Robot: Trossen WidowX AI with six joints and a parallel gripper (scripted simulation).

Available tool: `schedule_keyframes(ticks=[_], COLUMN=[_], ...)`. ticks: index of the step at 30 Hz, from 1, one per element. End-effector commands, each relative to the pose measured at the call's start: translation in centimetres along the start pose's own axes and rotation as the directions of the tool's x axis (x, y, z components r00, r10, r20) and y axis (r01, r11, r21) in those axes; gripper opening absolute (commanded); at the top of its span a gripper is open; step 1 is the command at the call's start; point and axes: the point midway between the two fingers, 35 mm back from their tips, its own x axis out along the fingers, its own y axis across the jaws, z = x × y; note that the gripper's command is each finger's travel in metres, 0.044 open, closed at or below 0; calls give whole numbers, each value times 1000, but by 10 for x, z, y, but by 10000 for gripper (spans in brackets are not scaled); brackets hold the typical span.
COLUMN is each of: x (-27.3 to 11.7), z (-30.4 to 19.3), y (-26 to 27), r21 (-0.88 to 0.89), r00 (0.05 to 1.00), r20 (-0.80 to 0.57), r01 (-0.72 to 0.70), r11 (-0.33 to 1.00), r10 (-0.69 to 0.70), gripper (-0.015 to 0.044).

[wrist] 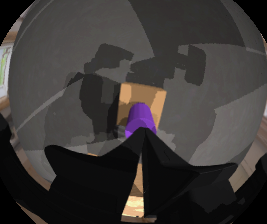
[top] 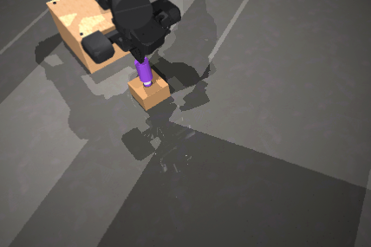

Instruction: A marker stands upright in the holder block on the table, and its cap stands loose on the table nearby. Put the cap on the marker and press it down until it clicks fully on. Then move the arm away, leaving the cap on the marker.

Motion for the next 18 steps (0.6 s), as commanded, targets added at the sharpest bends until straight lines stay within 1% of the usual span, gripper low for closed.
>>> schedule_keyframes(ticks=[1, 4, 5, 9, 11, 15, 18], x=[-1, -3, -10, -68, -88, -90, -90], z=[0, 0, 2, 4, 2, 1, 1], y=[0, 0, -1, -1, -1, 0, 0], r21=[0, 0, 0, 0, 0, 0, 0], r00=[1000, 1000, 1000, 1000, 1000, 1000, 1000], r20=[1, 1, 1, 1, 1, 1, 1], r01=[0, 1, 1, 1, 1, 1, 1], r11=[1000, 1000, 1000, 1000, 1000, 1000, 1000], r10=[0, -1, -1, -1, -1, -1, -1], gripper=[0, 0, 0, 0, 0, 0, 79])
